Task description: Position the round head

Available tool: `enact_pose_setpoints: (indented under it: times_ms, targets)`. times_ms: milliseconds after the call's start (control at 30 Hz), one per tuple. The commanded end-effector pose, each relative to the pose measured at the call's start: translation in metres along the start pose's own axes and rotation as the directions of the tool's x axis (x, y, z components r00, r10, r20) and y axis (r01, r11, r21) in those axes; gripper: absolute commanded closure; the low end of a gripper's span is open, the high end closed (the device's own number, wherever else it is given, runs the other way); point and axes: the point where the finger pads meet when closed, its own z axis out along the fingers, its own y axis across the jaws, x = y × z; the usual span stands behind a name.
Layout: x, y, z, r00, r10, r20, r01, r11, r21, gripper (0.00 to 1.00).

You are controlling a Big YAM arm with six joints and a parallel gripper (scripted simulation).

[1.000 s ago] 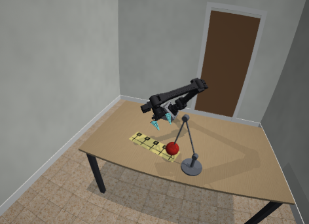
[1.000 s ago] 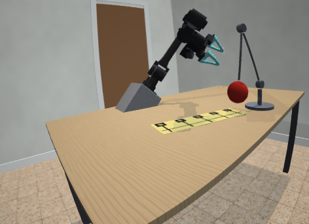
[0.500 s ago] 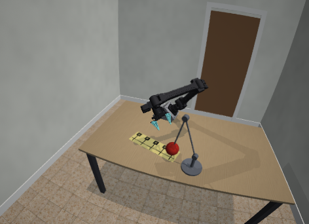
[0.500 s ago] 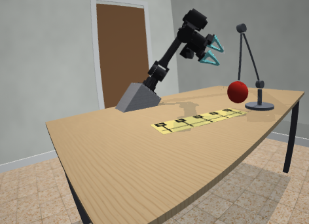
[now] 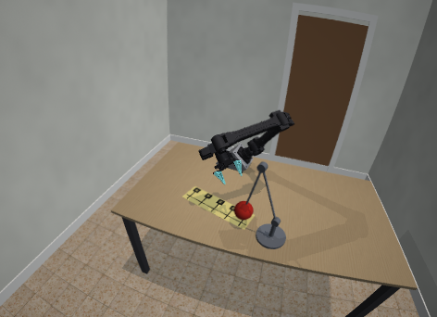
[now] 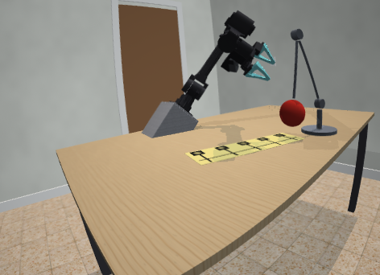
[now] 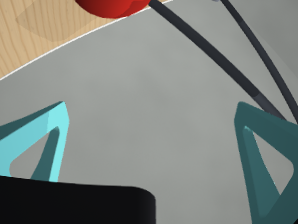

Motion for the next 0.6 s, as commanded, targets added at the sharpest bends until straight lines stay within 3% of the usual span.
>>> enact_pose_setpoints:
  times_ms: [0,267,567]
  targets:
    - [0.021,-0.015,-0.012,0.999,0.051,0.004,-0.051,0.999,-0.007,0.00]
    - [0.031,-0.022,-0.017,1.000,-0.008,-0.004,0.008,1.000,-0.001,0.00]
    - [0.017,-0.012,-0.009,0.997,0.077,0.007,-0.077,0.997,-0.010,0.00]
